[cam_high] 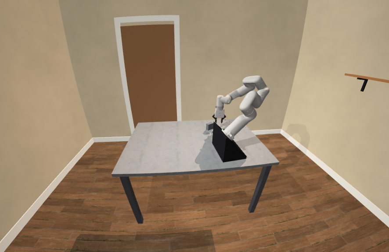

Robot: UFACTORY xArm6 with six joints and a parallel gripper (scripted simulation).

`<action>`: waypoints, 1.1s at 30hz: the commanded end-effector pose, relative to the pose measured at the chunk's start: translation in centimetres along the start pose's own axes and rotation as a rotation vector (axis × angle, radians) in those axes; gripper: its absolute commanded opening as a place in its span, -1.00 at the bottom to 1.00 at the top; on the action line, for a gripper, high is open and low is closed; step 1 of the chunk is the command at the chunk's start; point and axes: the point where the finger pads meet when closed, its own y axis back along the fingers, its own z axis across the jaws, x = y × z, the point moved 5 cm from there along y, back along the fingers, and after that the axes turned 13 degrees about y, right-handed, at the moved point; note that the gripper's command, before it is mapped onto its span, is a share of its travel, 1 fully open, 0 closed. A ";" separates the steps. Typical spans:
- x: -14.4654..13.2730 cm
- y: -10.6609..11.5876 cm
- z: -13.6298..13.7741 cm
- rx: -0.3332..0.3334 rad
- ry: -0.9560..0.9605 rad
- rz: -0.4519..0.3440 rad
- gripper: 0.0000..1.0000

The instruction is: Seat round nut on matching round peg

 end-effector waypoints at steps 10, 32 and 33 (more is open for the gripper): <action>0.3 -1.9 0.1 -0.004 -0.003 0.004 0.20; 0.1 -7.6 0.0 0.000 -0.001 0.003 0.20; 0.1 -7.7 0.0 0.001 -0.001 0.003 0.20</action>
